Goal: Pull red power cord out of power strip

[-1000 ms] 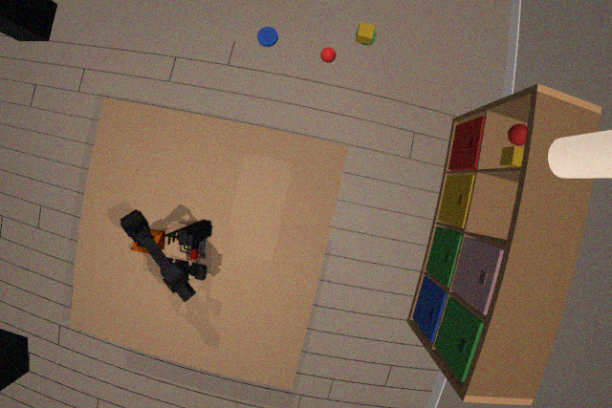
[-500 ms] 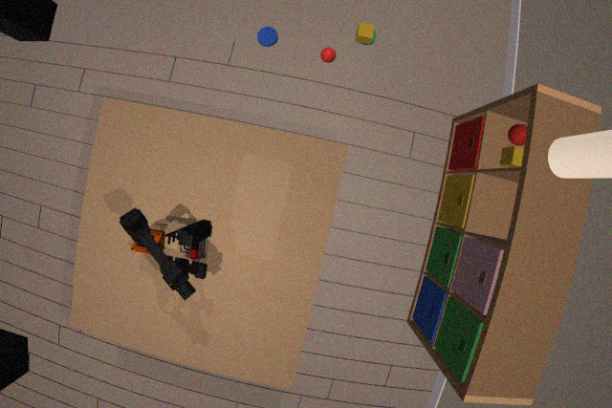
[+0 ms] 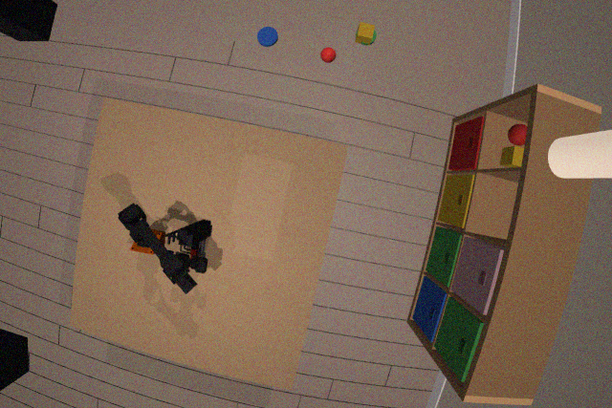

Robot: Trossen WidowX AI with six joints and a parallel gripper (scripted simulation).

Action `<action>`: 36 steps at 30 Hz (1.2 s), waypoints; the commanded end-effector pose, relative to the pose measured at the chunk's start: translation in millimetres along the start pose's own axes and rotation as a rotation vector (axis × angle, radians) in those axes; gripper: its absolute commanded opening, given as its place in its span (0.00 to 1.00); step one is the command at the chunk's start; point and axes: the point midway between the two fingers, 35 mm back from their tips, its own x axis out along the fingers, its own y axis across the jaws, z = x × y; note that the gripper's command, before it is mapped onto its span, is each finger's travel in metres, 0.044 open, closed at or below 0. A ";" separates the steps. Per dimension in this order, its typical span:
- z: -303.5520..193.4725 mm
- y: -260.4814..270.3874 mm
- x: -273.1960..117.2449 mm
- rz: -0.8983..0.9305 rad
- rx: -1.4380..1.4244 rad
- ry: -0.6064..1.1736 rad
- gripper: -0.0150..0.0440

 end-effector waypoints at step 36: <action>-1.8 -0.7 10.3 -0.002 0.000 0.001 0.25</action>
